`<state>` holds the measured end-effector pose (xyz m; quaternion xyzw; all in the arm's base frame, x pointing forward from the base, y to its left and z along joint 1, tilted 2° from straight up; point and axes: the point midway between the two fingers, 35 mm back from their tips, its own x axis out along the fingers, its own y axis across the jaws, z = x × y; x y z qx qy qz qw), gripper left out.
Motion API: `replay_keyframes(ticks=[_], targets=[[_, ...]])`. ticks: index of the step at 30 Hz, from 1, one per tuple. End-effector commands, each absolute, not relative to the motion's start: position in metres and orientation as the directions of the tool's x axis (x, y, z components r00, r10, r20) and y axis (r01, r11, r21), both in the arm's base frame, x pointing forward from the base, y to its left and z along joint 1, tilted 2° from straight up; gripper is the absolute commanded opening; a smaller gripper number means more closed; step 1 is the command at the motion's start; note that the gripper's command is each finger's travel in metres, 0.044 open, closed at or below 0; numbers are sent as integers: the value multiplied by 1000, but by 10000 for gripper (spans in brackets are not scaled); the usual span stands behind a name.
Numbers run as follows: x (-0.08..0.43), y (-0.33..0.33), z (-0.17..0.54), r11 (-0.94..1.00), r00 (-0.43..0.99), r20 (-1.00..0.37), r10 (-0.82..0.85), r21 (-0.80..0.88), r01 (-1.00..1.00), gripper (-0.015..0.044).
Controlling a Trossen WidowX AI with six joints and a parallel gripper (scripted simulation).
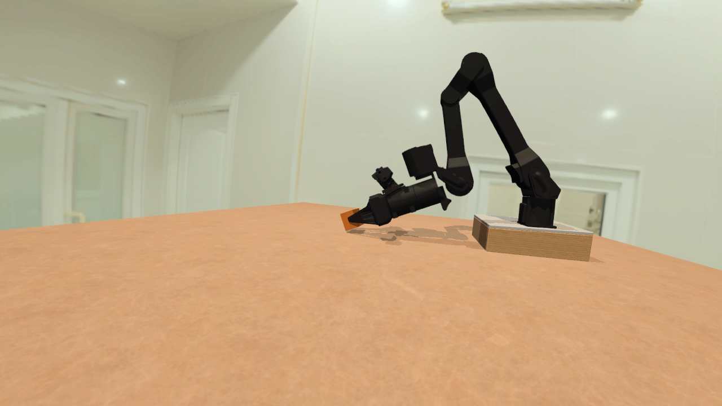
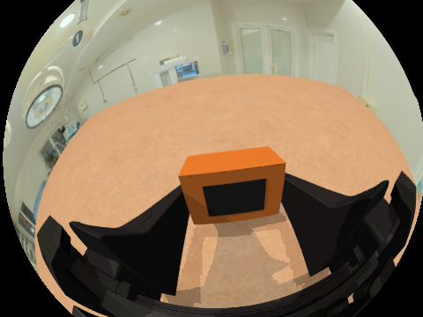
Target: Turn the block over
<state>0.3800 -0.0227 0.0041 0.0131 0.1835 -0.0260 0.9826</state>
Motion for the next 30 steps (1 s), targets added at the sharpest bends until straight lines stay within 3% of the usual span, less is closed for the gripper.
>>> replay_keyframes(ticks=[1,8,30], targets=[[380,-23,5,998,932,-358,-52,18,62,262],[380,-23,5,998,932,-358,-52,18,62,440],[380,-23,5,998,932,-358,-52,18,62,440]])
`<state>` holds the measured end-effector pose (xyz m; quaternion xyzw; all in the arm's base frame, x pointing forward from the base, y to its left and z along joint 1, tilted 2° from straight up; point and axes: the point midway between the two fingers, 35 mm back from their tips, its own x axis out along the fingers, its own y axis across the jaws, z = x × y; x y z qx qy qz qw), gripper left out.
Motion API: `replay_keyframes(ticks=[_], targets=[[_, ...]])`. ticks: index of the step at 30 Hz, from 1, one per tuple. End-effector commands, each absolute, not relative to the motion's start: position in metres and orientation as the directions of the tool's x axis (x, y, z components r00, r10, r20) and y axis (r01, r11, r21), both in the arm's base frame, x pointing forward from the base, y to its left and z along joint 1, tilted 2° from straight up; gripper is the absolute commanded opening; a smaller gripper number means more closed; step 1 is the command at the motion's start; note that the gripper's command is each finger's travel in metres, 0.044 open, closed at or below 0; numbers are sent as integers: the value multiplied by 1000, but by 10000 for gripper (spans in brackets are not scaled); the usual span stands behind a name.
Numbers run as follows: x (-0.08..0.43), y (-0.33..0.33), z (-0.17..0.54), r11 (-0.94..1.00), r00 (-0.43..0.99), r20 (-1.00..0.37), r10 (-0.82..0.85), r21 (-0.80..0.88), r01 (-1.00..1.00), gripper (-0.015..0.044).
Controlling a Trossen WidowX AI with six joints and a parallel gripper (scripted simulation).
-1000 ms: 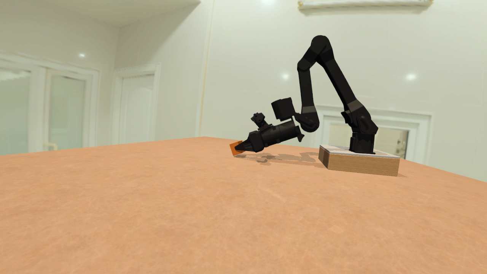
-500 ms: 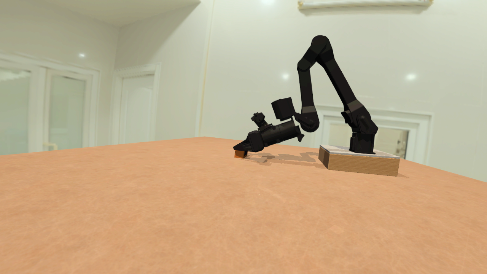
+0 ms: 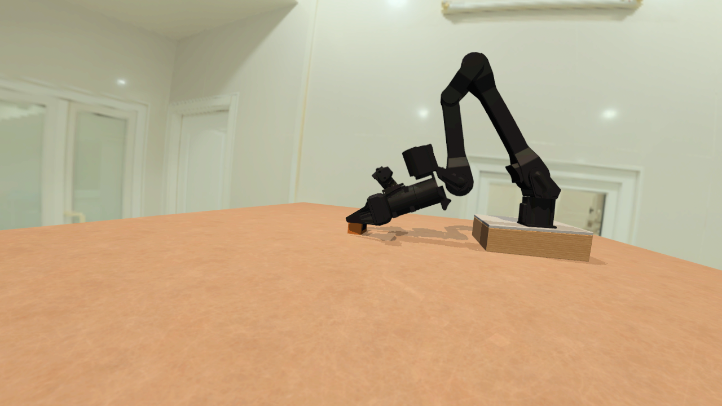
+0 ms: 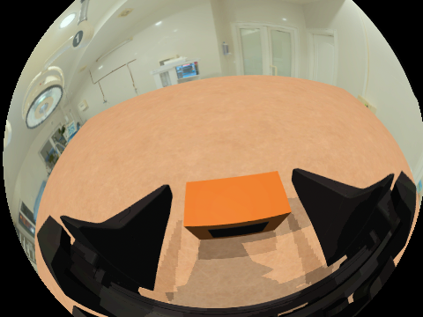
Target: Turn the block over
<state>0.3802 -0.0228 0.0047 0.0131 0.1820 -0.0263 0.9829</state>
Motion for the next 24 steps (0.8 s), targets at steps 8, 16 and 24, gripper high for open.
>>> replay_keyframes(ticks=[8,16,24], targets=[[380,-23,5,998,932,-358,-52,18,62,440],[393,-25,5,998,879,-475,-47,16,63,440],[388,-25,41,998,703,-711,-33,16,62,440]])
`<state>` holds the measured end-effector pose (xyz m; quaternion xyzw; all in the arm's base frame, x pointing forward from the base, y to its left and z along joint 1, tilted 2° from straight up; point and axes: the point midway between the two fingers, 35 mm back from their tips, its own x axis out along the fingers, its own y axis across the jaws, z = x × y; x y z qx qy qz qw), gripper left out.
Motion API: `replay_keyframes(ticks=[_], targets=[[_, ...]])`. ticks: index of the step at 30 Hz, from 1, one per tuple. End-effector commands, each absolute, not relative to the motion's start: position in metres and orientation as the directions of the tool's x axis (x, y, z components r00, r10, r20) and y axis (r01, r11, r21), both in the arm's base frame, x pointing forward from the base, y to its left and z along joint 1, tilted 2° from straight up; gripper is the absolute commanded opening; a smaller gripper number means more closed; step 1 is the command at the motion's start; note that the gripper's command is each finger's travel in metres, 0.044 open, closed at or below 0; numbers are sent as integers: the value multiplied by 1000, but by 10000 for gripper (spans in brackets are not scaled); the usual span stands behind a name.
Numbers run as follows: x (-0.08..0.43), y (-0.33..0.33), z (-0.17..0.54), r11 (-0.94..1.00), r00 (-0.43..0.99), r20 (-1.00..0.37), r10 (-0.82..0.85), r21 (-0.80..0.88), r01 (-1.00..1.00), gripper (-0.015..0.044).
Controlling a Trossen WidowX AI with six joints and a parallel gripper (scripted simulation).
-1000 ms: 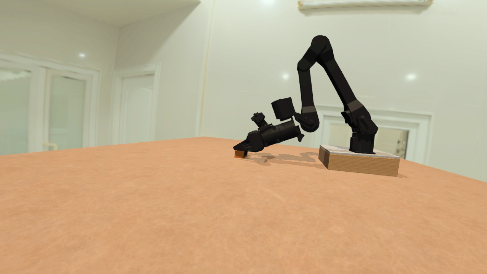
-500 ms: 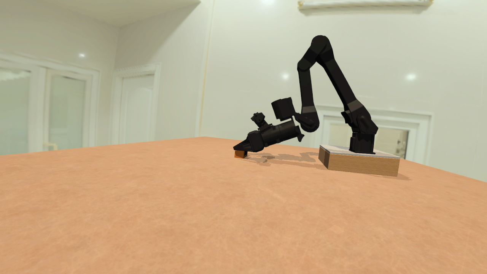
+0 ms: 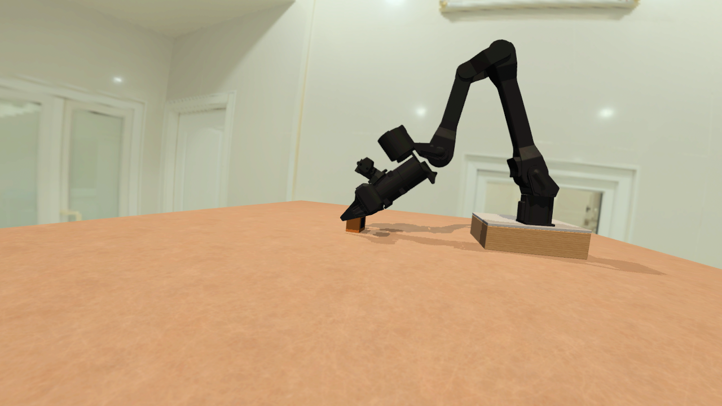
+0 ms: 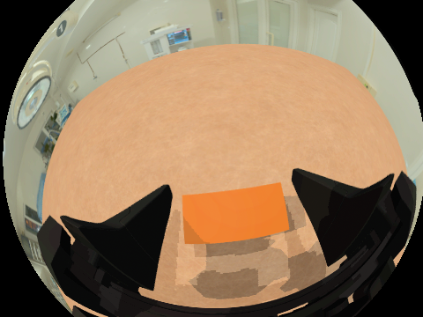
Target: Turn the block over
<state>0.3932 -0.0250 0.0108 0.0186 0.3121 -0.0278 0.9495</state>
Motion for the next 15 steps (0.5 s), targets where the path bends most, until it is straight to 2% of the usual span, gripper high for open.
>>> replay_keyframes(ticks=[1,5,15], targets=[[383,-25,48,998,676,-736,-30,16,62,440],[359,-23,75,998,579,-815,-22,18,62,440],[358,-23,76,998,574,-818,-21,18,62,440]])
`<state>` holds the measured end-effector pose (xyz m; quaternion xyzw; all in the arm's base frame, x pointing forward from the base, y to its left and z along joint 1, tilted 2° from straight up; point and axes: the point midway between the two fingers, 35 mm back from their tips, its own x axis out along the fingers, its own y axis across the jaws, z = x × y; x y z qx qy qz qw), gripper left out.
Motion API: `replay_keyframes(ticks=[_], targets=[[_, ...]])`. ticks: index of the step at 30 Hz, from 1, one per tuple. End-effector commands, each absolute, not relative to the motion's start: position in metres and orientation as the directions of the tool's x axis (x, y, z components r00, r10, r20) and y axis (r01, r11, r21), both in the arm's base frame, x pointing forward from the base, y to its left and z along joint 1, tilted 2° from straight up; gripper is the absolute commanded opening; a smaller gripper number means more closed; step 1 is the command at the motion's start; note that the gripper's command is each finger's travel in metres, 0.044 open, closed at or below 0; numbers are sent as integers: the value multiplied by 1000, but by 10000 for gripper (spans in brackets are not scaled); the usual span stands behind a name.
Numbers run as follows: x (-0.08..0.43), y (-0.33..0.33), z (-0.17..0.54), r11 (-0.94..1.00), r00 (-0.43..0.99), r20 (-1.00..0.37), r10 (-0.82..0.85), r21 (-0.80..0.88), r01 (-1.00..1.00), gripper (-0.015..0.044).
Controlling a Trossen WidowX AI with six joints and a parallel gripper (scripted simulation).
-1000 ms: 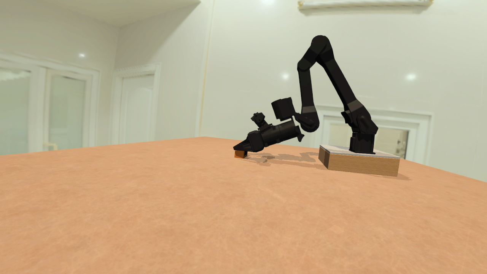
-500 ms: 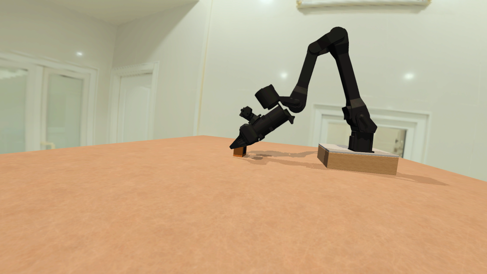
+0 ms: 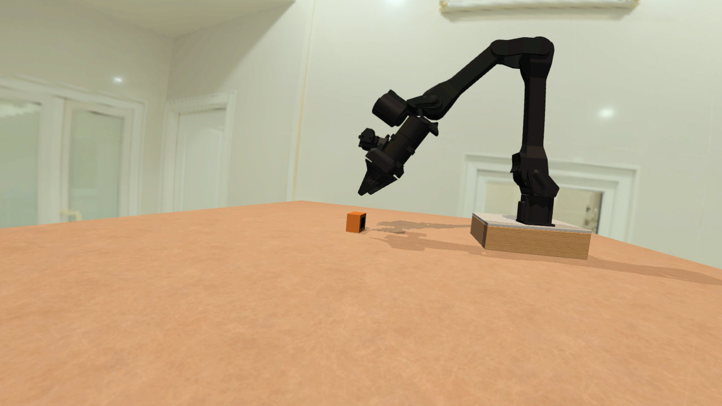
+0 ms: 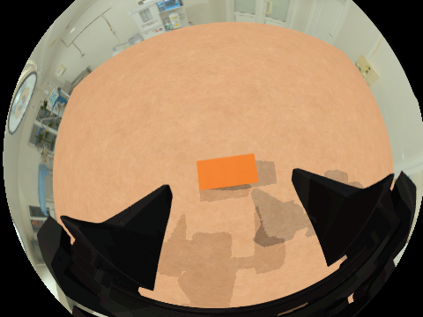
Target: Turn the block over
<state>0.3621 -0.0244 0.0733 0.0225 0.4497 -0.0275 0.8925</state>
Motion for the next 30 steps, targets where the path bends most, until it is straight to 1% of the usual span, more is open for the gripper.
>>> replay_keyframes(ticks=[1,3,10,18,22,26,30], targets=[[359,-23,77,998,570,-821,-21,18,62,440],[364,-24,78,998,534,-845,-18,18,62,440],[384,-25,89,998,332,-943,-4,17,63,440],[393,-24,103,998,85,-996,12,18,62,440],[393,-24,104,998,63,-998,14,18,62,440],[395,-23,72,998,63,-998,14,18,62,440],[395,-23,69,998,63,-998,14,18,62,440]])
